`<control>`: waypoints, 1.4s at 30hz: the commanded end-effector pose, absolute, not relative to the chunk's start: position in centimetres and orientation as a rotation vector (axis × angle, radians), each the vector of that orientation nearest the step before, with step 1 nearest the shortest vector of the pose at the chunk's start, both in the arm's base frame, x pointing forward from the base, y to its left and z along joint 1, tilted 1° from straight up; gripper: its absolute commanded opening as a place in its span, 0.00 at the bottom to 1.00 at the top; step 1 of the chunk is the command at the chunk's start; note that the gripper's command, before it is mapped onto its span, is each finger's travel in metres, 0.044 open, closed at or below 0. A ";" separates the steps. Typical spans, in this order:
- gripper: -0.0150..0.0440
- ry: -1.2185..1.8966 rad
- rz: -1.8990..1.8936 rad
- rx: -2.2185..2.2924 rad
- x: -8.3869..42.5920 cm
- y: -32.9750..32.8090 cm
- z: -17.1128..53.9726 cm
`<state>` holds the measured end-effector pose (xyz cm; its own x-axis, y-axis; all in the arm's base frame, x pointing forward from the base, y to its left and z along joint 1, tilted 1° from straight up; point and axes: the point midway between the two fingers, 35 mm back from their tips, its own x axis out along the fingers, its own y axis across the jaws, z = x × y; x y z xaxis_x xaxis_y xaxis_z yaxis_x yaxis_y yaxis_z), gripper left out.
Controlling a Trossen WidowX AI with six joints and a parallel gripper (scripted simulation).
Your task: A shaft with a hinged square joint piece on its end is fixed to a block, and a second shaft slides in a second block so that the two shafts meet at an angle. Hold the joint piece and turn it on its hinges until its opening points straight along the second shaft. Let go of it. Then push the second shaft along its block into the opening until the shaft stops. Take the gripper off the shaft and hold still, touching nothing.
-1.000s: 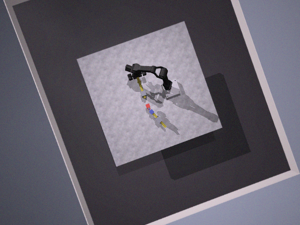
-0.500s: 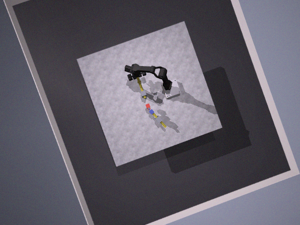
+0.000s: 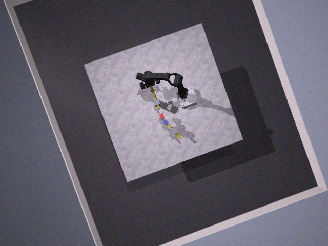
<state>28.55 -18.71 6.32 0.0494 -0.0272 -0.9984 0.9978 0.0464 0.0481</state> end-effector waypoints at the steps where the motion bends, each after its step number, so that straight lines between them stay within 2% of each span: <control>1: 0.25 1.176 -1.158 1.181 28.5 -17.9 6.3; 42: 0.25 1.182 -1.157 1.184 28.3 -11.5 6.1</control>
<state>28.31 -12.40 6.10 0.0374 -0.0270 -0.9989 0.9985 0.0419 0.0363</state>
